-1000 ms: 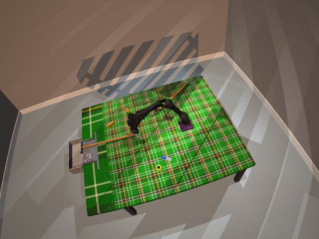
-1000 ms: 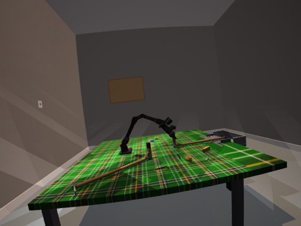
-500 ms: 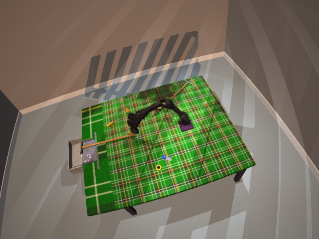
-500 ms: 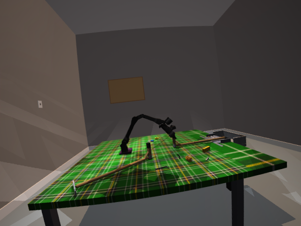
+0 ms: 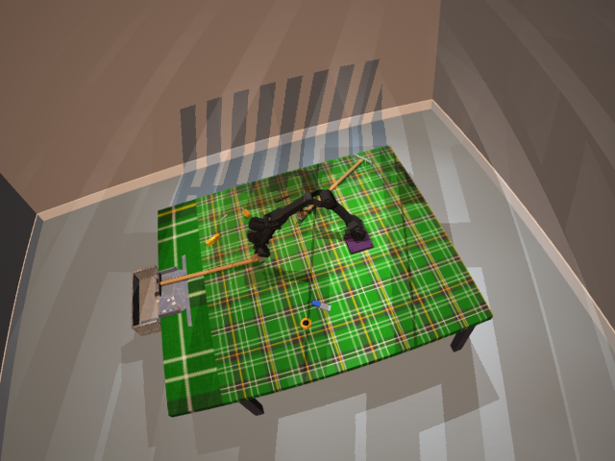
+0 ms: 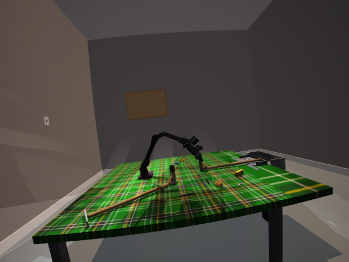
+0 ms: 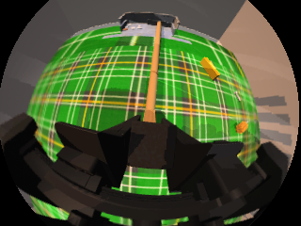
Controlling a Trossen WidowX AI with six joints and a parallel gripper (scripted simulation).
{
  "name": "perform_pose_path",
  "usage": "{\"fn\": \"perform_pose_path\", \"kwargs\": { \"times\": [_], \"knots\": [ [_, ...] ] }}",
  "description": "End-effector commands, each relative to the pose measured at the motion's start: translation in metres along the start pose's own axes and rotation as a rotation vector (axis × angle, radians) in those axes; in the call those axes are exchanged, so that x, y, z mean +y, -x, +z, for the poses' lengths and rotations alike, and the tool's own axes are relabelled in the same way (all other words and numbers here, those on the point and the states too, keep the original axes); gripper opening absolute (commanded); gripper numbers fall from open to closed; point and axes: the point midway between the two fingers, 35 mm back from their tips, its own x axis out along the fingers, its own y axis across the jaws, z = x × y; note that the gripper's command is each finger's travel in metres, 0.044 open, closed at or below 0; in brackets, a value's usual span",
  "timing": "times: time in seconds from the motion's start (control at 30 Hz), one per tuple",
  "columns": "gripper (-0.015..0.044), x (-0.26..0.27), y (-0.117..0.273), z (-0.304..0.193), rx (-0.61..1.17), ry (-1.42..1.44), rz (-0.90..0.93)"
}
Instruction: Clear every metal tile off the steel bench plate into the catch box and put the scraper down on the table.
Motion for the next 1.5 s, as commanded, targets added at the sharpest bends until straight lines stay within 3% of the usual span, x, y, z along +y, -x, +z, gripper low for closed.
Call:
{"fn": "perform_pose_path", "kwargs": {
  "times": [0.0, 1.47],
  "knots": [
    [0.0, -0.001, 0.009, -0.001, -0.01, 0.0, 0.0],
    [0.0, -0.005, 0.056, -0.042, -0.01, -0.001, -0.001]
  ]
}}
